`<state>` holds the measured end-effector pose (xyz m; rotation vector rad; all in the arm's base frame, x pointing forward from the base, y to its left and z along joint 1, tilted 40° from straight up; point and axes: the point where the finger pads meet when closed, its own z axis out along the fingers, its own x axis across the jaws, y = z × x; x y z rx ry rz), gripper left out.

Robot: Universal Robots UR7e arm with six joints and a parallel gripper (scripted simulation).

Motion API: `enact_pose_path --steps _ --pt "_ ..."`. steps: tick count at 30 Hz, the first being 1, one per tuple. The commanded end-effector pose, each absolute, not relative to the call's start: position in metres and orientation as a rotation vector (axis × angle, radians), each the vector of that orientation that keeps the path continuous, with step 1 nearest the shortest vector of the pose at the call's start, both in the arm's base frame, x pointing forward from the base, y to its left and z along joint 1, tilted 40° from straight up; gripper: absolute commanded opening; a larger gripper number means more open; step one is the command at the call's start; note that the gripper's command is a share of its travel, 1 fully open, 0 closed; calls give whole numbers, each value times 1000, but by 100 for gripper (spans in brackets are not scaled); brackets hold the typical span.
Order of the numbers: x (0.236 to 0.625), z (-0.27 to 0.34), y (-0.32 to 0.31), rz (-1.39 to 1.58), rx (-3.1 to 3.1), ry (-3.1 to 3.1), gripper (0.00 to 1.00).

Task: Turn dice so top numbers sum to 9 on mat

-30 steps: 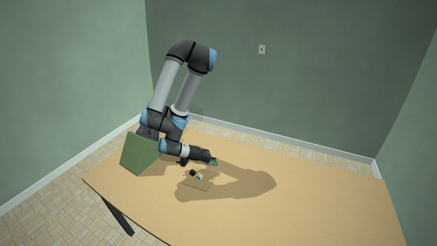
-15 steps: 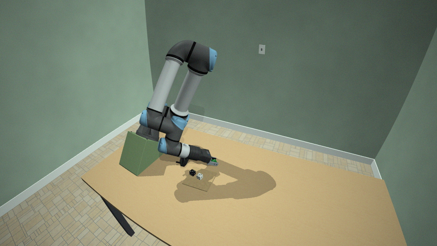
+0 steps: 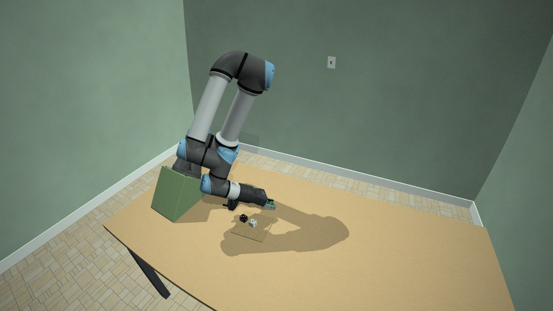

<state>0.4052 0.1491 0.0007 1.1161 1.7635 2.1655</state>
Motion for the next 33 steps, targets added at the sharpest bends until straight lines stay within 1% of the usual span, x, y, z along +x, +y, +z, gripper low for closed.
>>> enact_pose_path --steps 1,18,33 --pt "405 1 149 2165 1116 1763 79" --pt "404 1 147 2165 1116 1763 79" --pt "384 -1 120 2165 1116 1763 79"
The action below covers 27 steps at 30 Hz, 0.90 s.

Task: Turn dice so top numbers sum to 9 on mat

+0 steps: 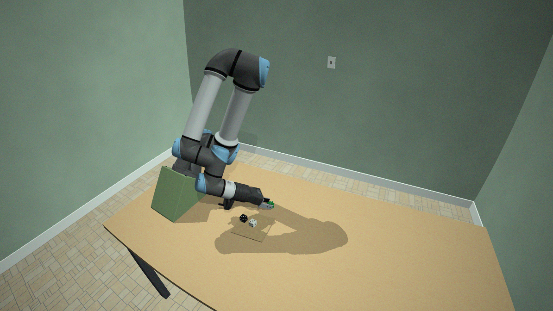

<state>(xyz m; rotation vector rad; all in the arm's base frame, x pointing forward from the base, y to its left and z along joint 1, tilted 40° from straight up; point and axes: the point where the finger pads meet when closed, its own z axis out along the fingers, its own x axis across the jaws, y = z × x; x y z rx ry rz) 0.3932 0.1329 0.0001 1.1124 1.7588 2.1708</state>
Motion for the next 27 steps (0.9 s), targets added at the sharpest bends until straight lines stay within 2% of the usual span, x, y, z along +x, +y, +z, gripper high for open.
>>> enact_pose_path --steps 1,17,27 --pt "382 -1 118 2165 1116 1763 79" --pt "375 0 108 2165 1116 1763 79" --pt "375 21 91 2165 1116 1763 79"
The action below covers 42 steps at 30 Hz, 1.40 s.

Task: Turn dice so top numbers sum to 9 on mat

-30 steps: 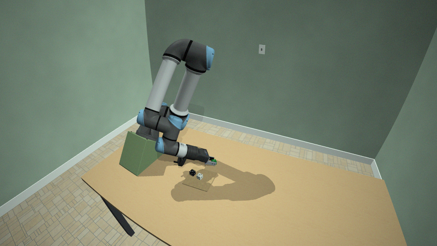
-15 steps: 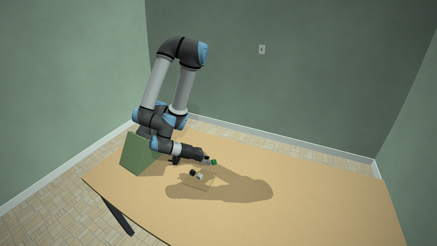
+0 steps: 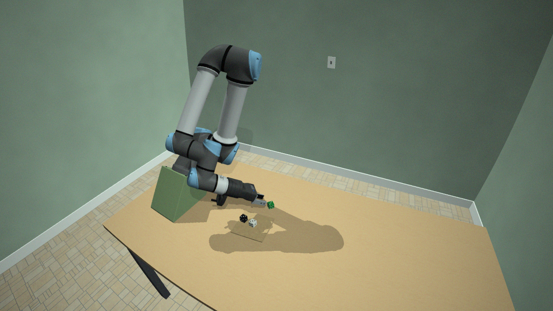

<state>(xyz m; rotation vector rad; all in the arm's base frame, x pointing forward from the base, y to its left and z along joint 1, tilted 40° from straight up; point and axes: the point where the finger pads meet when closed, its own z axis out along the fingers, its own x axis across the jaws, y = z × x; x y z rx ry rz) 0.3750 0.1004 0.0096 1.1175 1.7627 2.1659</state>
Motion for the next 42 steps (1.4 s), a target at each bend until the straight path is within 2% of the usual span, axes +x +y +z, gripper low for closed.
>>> enact_pose_path --steps 1,10,24,42 --pt "375 21 91 2165 1116 1763 79" --pt "376 43 72 2165 1116 1763 79" --pt "374 44 72 2169 1111 1801 79" --pt "363 36 83 2081 1080 2333 79"
